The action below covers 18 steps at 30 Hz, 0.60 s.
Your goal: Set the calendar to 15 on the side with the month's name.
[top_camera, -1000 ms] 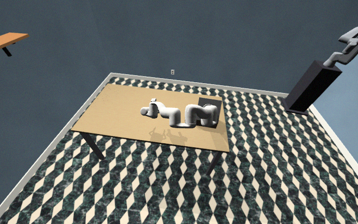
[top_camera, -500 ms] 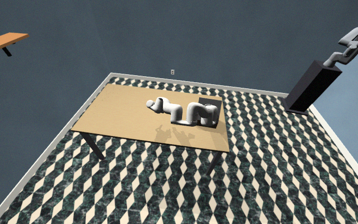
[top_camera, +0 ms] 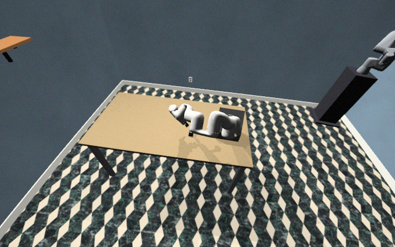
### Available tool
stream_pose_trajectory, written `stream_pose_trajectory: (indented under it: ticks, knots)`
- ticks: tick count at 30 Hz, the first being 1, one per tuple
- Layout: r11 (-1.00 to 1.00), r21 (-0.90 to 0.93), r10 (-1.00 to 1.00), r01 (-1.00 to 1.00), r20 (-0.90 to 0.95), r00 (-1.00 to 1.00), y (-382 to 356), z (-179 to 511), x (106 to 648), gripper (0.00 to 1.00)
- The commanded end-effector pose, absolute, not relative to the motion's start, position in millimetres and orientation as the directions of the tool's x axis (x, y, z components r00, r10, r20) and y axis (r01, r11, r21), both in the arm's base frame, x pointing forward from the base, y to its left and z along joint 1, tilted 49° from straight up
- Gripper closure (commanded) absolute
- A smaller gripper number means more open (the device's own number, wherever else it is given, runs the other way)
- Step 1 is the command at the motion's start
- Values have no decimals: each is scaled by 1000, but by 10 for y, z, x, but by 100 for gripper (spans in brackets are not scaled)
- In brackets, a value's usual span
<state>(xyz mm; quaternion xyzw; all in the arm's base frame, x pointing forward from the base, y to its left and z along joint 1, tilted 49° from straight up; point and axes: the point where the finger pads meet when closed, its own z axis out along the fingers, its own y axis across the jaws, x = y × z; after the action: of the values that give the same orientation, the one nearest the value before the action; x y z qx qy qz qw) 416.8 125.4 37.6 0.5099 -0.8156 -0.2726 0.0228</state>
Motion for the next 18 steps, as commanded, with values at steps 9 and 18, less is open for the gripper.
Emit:
stream_pose_trajectory:
  ticks: [9,18]
  knots:
    - [548,604,-595,-578,-204,-777,1212,303,3863,0]
    - [633,686,-379,-359,-130,-916,1178,261,3682,0]
